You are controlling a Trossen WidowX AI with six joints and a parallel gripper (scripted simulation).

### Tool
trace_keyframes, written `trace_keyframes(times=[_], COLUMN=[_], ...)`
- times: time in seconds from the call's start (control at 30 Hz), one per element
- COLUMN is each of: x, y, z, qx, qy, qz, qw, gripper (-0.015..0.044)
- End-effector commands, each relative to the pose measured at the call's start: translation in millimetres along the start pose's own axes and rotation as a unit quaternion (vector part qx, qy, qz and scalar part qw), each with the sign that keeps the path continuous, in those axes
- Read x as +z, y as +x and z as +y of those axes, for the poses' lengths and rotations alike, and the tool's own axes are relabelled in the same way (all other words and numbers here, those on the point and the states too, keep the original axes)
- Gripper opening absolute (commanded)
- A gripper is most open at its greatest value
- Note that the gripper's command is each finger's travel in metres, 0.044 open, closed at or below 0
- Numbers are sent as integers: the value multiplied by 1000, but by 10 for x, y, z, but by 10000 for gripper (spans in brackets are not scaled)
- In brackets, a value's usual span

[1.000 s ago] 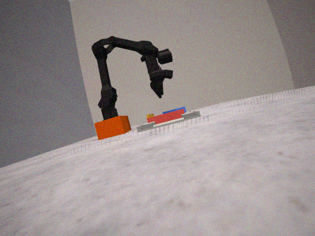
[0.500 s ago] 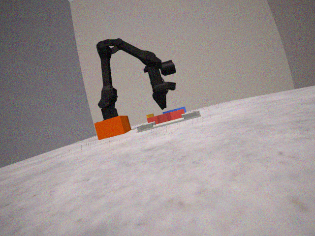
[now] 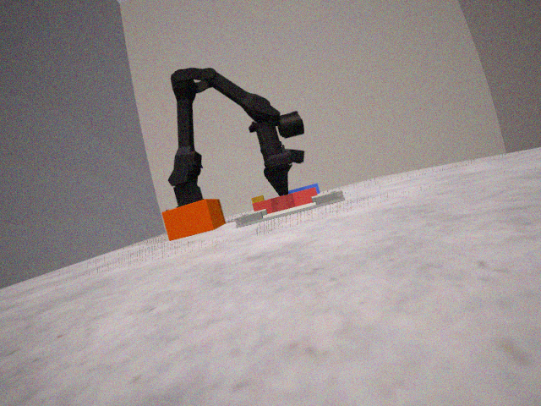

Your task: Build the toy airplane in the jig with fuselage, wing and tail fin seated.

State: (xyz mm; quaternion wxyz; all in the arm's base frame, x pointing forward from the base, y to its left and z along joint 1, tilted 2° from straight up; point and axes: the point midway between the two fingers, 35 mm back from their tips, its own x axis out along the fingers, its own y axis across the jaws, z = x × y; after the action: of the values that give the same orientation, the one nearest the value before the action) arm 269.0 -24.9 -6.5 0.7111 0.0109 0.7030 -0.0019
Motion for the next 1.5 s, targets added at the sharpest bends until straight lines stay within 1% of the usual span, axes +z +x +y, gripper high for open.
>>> trace_keyframes(times=[0.0,0.6,0.9,1.13,1.33,1.47], x=[-4,-20,-20,-20,7,32], y=[70,328,328,328,231,117], z=[9,12,12,12,9,6], qx=[3,3,3,3,3,3], qy=[-1,-1,-1,-1,-1,-1], qz=[1,1,1,1,1,1], qw=[1000,1000,1000,1000,1000,1000], gripper=[440,440,204,157,0,0])
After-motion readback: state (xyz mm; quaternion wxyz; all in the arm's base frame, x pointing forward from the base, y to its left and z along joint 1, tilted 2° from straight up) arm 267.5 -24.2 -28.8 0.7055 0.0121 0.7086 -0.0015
